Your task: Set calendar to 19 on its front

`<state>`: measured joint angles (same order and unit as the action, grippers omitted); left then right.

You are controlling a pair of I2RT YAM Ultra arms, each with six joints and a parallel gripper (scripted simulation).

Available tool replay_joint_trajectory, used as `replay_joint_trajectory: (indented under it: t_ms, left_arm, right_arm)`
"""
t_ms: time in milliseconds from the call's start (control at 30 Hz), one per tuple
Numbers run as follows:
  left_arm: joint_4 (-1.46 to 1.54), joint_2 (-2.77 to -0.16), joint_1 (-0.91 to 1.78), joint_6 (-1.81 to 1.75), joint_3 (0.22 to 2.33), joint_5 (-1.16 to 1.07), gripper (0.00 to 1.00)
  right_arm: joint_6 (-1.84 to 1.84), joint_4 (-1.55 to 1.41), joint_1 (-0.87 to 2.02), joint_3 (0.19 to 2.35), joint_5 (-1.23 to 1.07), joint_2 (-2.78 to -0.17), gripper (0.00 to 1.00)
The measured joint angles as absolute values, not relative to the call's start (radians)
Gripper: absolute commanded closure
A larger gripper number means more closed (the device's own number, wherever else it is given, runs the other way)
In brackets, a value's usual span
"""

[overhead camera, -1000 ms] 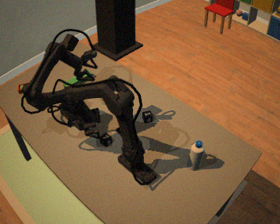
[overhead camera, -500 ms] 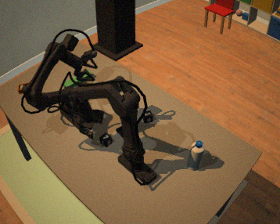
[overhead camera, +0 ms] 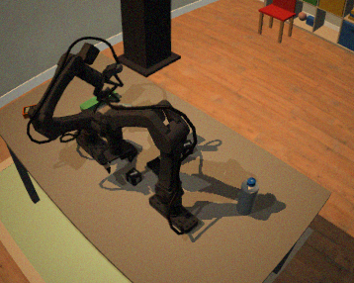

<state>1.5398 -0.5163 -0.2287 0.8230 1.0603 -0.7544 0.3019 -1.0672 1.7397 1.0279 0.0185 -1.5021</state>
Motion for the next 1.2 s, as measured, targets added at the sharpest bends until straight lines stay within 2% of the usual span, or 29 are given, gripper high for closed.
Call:
replay_joint_trajectory:
  t_ms: [733, 1200]
  left_arm:
    - [1.540, -0.516, -0.229, 0.823, 1.060, -0.754, 0.00]
    - [1.540, -0.516, -0.229, 0.823, 1.060, -0.754, 0.00]
  right_arm:
    - [1.022, -0.967, 1.544, 0.831, -0.231, -1.253, 0.00]
    - [1.422, -1.032, 1.313, 0.794, -0.307, -1.244, 0.00]
